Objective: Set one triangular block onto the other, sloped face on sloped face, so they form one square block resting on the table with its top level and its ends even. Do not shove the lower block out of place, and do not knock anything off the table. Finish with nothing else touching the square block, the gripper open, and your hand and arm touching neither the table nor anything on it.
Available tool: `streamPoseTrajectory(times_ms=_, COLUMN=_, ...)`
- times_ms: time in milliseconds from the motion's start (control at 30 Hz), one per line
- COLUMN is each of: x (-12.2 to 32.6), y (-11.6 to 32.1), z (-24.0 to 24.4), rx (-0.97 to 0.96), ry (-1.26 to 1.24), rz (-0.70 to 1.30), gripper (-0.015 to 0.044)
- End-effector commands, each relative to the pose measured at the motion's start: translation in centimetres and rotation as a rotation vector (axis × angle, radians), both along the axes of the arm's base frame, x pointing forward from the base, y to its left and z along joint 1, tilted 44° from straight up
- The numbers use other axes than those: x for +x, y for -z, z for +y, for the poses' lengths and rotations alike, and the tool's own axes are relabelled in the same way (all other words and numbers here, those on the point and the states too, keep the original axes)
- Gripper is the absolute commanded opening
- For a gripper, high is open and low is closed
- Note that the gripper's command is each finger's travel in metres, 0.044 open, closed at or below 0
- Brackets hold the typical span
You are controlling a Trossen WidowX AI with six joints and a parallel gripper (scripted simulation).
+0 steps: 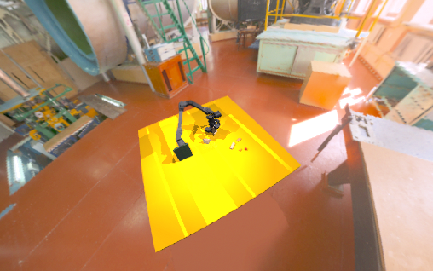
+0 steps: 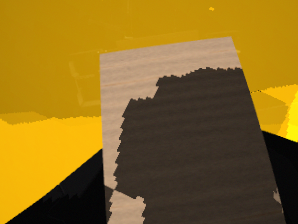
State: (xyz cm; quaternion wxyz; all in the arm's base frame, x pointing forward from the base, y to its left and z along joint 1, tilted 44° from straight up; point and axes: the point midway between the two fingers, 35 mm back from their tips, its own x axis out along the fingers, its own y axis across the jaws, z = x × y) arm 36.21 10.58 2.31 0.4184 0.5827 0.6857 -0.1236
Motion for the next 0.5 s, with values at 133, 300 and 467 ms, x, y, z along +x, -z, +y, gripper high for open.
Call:
streamPoseTrajectory(times_ms=133, x=0.0, y=0.06, z=0.0, rx=-0.003, ry=-0.057, rz=-0.055, gripper=0.0)
streamPoseTrajectory(times_ms=300, x=0.0, y=0.05, z=0.01, rx=-0.007, ry=-0.162, rz=-0.159, gripper=0.0)
streamPoseTrajectory(times_ms=467, x=0.0, y=0.05, z=0.01, rx=-0.012, ry=-0.277, rz=-0.272, gripper=0.0)
